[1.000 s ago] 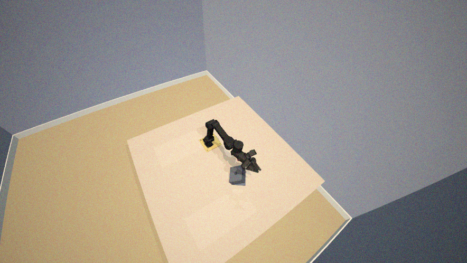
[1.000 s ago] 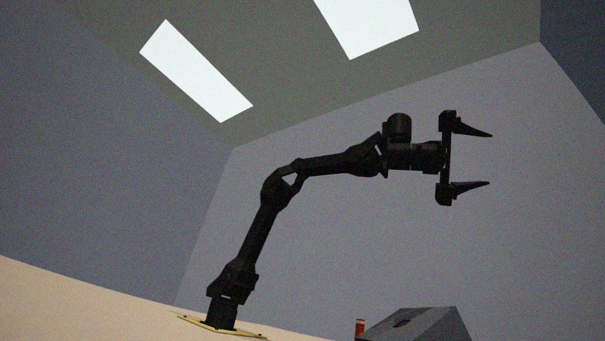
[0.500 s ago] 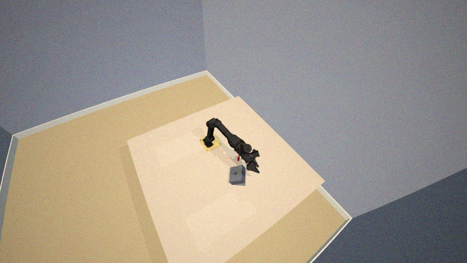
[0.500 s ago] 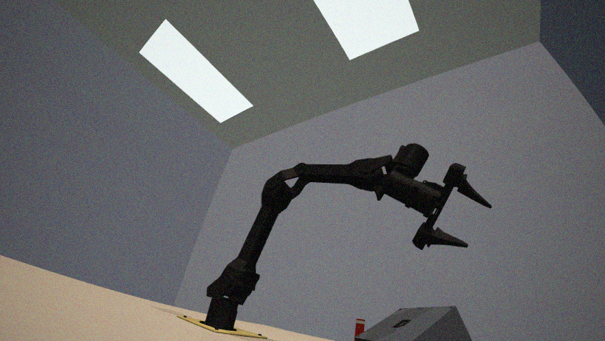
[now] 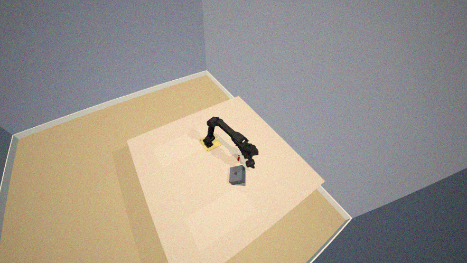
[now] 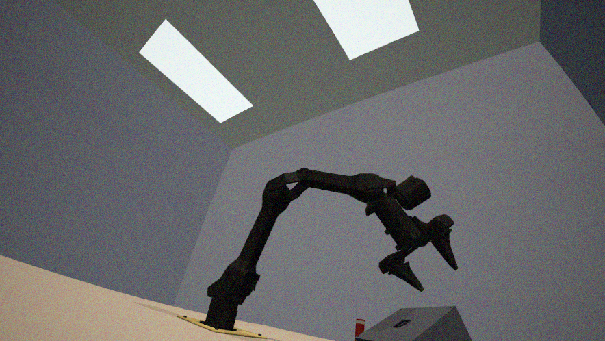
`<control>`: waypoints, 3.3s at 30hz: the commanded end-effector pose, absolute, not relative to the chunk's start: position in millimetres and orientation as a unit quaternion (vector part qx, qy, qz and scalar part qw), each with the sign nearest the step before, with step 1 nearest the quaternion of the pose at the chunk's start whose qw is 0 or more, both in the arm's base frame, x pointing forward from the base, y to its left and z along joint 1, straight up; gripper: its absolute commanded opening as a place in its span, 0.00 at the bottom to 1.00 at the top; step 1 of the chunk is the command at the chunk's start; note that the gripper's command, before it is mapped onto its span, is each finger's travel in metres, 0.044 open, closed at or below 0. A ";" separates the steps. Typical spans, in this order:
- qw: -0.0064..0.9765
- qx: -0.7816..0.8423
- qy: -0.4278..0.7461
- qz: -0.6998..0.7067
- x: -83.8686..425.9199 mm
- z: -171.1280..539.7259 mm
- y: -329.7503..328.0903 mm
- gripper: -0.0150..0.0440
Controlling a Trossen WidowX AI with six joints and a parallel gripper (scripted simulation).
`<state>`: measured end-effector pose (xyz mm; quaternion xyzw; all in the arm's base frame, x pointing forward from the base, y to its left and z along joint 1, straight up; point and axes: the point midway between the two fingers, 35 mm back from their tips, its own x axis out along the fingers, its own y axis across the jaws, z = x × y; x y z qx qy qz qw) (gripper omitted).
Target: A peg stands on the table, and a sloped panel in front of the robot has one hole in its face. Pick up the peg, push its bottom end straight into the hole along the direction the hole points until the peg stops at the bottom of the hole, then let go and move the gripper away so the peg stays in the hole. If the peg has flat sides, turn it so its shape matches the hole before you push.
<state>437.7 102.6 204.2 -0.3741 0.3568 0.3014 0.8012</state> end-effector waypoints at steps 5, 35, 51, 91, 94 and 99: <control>0.733 -0.371 0.459 0.339 381.9 167.4 115.4 1.00; 0.607 -0.382 0.588 0.375 299.8 124.9 112.5 1.00; 0.607 -0.382 0.588 0.375 300.6 98.8 112.7 1.00; 0.606 -0.383 0.586 0.378 299.6 78.8 113.0 0.25; 0.606 -0.383 0.586 0.378 299.6 78.8 113.0 0.25; 0.606 -0.383 0.586 0.378 300.4 87.3 113.4 0.25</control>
